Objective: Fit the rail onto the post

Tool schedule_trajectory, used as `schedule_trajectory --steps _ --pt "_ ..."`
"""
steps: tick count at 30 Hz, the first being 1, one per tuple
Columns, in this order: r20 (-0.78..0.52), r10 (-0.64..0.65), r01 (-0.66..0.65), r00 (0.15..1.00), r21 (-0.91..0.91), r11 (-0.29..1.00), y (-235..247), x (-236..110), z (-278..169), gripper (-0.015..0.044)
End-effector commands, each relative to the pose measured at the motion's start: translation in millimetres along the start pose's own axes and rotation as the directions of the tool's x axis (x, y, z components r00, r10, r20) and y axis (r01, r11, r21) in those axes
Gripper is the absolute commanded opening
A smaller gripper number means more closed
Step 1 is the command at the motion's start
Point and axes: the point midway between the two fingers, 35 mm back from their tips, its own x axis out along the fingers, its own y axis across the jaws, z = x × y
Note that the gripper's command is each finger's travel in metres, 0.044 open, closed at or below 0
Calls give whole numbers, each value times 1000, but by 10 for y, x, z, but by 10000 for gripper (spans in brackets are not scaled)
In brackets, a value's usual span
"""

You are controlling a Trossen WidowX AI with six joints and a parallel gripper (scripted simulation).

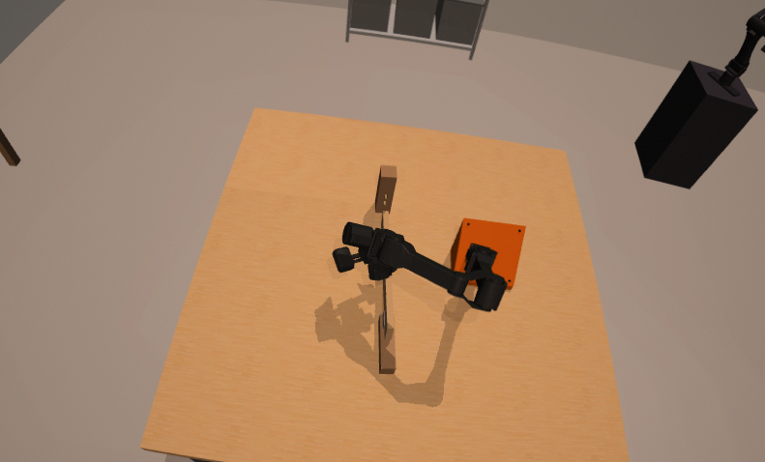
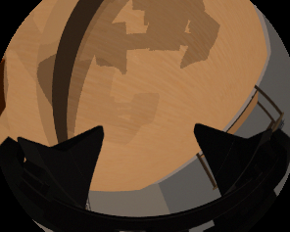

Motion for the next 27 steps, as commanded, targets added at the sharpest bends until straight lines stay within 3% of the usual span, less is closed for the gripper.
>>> schedule_trajectory --steps 1,5,10,27 --pt "53 129 -135 990 127 983 440 52 -441 440" --pt "167 214 -252 962 250 935 929 60 -753 440" --pt "326 230 -345 917 360 867 1427 22 -946 440" --pt "330 229 -347 916 364 864 1478 200 -902 440"
